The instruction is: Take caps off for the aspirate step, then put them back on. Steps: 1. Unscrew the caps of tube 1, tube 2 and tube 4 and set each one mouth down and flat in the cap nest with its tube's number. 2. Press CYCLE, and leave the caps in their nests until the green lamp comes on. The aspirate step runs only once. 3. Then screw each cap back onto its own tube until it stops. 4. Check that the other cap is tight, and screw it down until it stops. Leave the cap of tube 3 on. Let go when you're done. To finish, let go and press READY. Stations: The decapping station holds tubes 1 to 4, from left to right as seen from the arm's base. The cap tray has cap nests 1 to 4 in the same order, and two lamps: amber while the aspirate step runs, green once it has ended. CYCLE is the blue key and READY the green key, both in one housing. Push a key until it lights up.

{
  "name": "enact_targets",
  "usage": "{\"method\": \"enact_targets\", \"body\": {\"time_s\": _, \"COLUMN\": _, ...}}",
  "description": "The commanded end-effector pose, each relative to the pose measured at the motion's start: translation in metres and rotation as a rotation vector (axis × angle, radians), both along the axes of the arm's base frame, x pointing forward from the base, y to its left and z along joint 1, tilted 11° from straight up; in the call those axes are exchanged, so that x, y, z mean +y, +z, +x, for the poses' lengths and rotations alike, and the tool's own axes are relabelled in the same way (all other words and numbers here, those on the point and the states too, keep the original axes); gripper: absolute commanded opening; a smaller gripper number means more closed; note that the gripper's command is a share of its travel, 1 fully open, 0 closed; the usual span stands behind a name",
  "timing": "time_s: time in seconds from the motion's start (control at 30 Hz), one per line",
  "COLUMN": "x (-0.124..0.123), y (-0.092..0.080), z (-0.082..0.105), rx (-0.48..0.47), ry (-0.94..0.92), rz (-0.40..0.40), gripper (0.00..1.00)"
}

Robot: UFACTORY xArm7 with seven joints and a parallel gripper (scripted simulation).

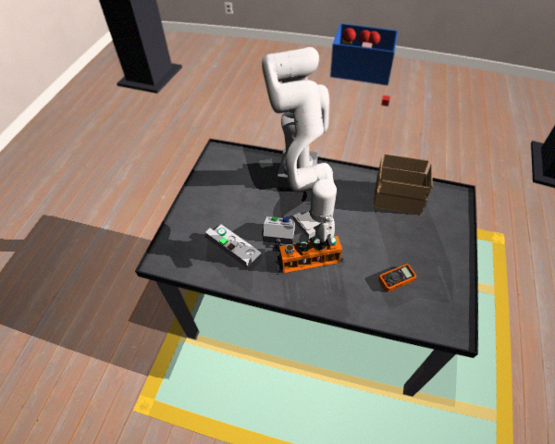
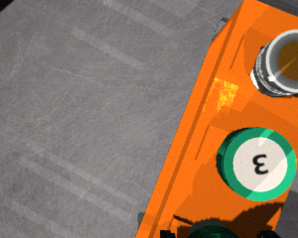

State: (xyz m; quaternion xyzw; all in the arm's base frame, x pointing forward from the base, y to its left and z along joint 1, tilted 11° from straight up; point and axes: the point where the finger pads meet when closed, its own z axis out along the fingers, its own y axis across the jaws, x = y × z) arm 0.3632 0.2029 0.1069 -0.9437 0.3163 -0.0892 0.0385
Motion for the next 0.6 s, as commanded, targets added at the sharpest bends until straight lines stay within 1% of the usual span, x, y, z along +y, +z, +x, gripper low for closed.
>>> {"method": "enact_targets", "body": {"time_s": 0.0, "x": 0.0006, "y": 0.0012, "z": 0.0009, "rx": 0.008, "ry": 0.027, "rz": 0.010, "gripper": 0.46}}
{"method": "enact_targets", "body": {"time_s": 0.03, "x": 0.0006, "y": 0.0012, "z": 0.0009, "rx": 0.008, "ry": 0.027, "rz": 0.010, "gripper": 0.46}}
{"method": "enact_targets", "body": {"time_s": 0.07, "x": 0.0005, "y": 0.0012, "z": 0.0009, "rx": 0.008, "ry": 0.027, "rz": 0.010, "gripper": 0.00}}
{"method": "enact_targets", "body": {"time_s": 0.47, "x": 0.0005, "y": 0.0012, "z": 0.0009, "rx": 0.008, "ry": 0.027, "rz": 0.010, "gripper": 0.00}}
{"method": "enact_targets", "body": {"time_s": 0.53, "x": 0.0005, "y": 0.0012, "z": 0.0009, "rx": 0.009, "ry": -0.038, "rz": 0.022, "gripper": 0.00}}
{"method": "enact_targets", "body": {"time_s": 0.57, "x": 0.0005, "y": 0.0012, "z": 0.0009, "rx": 0.009, "ry": -0.038, "rz": 0.022, "gripper": 0.00}}
